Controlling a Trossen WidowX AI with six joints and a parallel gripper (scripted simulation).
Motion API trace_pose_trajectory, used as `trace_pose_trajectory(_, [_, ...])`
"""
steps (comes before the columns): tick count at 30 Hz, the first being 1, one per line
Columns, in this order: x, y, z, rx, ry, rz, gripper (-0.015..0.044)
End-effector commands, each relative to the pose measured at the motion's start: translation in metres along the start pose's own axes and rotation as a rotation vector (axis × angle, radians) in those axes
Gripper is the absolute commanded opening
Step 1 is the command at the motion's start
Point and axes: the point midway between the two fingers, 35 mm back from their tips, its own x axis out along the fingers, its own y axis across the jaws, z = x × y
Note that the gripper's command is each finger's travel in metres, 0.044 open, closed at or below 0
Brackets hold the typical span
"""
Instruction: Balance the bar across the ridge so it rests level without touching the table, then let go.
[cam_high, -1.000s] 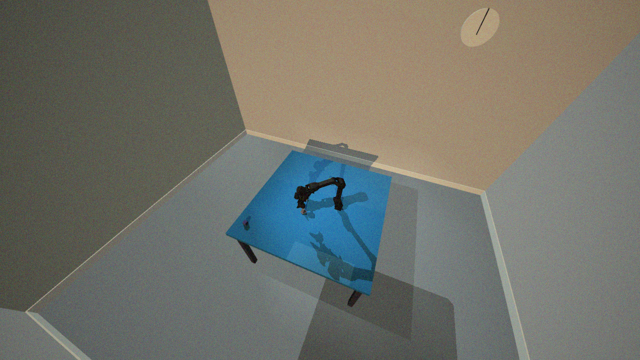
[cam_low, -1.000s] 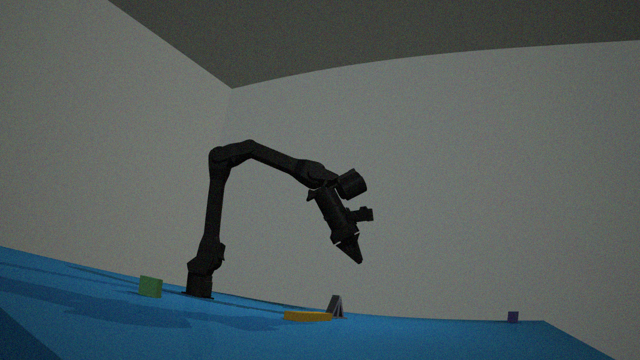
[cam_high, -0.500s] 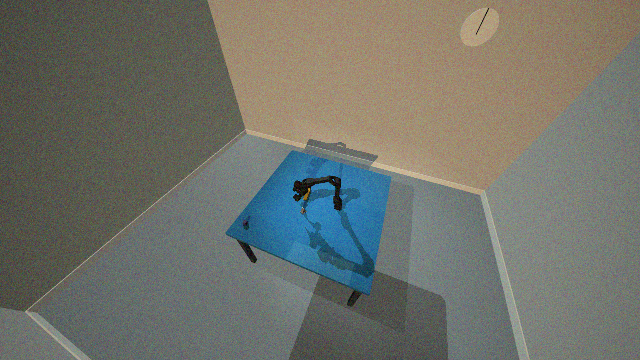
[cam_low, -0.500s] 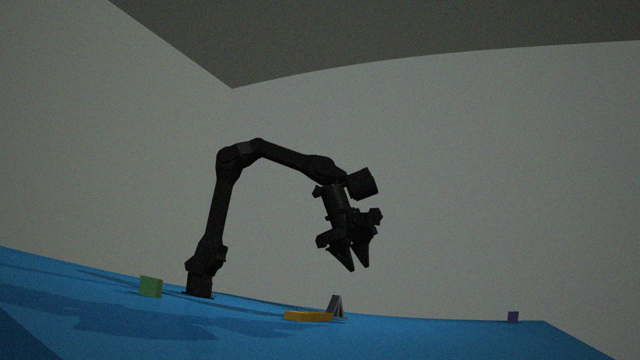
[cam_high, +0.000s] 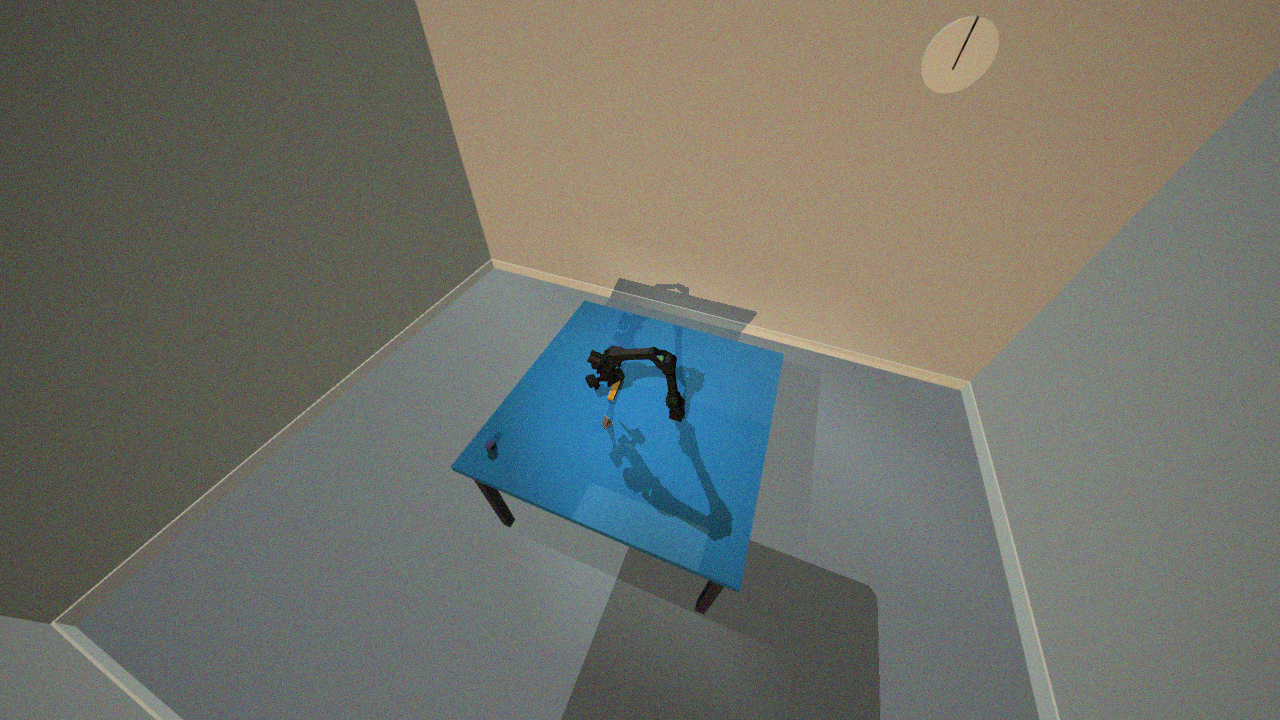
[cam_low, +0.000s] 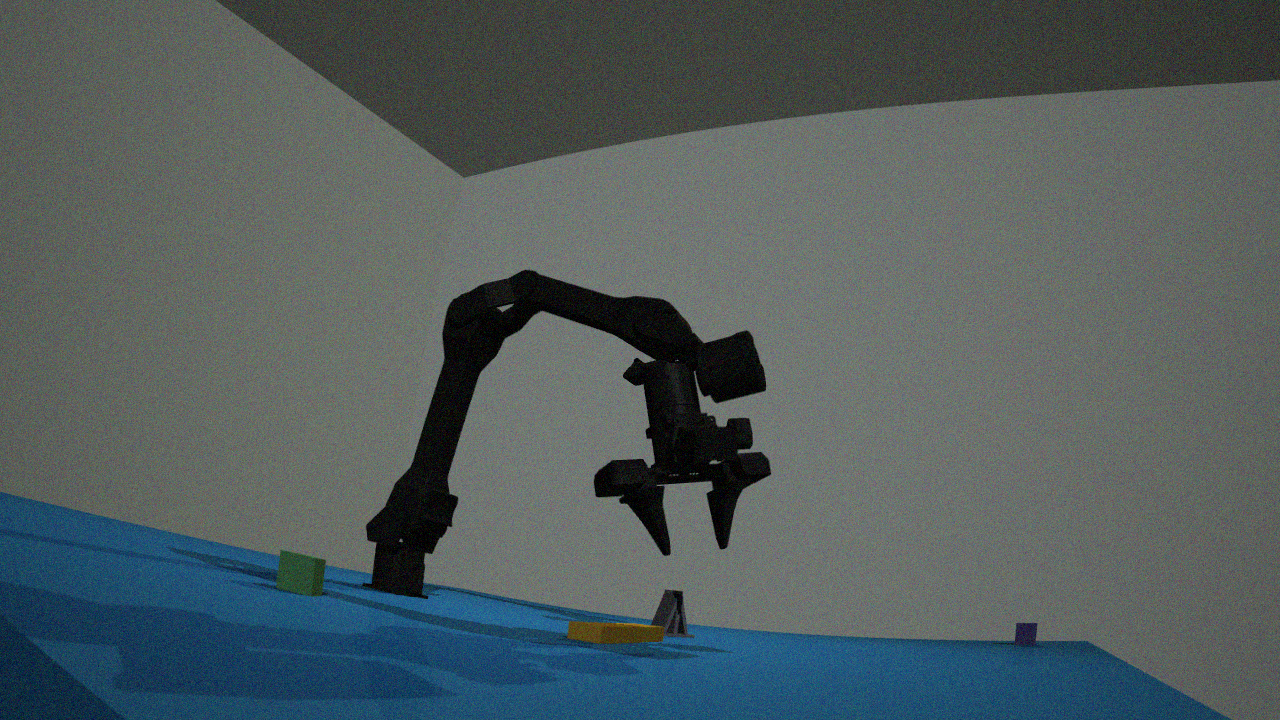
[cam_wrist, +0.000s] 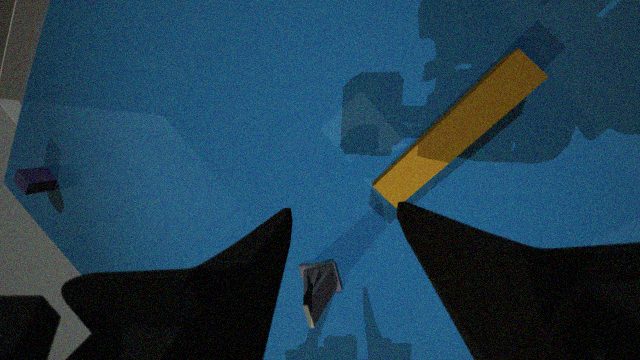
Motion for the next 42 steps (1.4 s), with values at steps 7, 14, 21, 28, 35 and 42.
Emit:
trace_pose_trajectory(7, [0.008,-0.051,0.036,0.377,0.031,-0.136,0.0315])
trace_pose_trajectory(14, [0.010,-0.087,0.055,0.632,0.045,-0.225,0.0315])
trace_pose_trajectory(21, [0.011,-0.106,0.062,0.758,0.051,-0.270,0.0315])
trace_pose_trajectory(28, [0.026,-0.109,0.061,0.758,0.051,-0.270,0.0315])
trace_pose_trajectory(35, [0.054,-0.116,0.056,0.758,0.051,-0.270,0.0315])
trace_pose_trajectory(42, [0.058,-0.116,0.055,0.758,0.051,-0.270,0.0315])
